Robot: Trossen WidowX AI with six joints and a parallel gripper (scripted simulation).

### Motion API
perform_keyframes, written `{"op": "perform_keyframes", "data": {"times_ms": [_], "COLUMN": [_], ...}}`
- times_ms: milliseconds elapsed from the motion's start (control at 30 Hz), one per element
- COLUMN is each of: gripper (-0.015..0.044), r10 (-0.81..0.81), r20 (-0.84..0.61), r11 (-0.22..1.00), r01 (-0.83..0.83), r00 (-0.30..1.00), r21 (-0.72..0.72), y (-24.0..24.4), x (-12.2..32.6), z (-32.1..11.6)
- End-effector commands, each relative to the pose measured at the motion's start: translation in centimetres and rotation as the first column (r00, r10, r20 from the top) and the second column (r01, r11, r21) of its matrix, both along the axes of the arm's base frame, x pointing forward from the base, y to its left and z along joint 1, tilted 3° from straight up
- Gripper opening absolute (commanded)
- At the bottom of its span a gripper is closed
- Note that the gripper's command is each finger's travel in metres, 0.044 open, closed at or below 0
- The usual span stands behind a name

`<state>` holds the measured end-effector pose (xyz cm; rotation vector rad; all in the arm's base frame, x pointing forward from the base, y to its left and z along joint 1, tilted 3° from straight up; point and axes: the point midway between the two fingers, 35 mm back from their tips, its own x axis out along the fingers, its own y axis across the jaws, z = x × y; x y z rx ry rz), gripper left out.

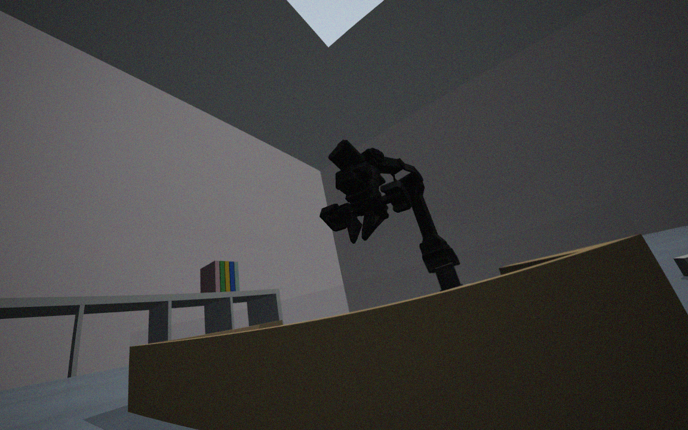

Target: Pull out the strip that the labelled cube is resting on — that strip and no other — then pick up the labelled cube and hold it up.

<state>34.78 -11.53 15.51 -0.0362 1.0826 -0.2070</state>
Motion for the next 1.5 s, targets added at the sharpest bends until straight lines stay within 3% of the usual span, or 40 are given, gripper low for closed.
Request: {"op": "perform_keyframes", "data": {"times_ms": [0,333,1467], "gripper": [0.0006,0.0000,0.0000], "r10": [0.020,0.104,0.105], "r20": [-0.155,-0.468,-0.472], "r11": [1.000,0.988,0.988], "r01": [-0.016,-0.036,-0.036], "r00": [0.988,0.877,0.875], "r21": [0.024,0.151,0.153], "y": [-2.0,-6.5,-7.1], "x": [0.8,1.3,1.5], "z": [-1.9,-7.2,-12.1]}}
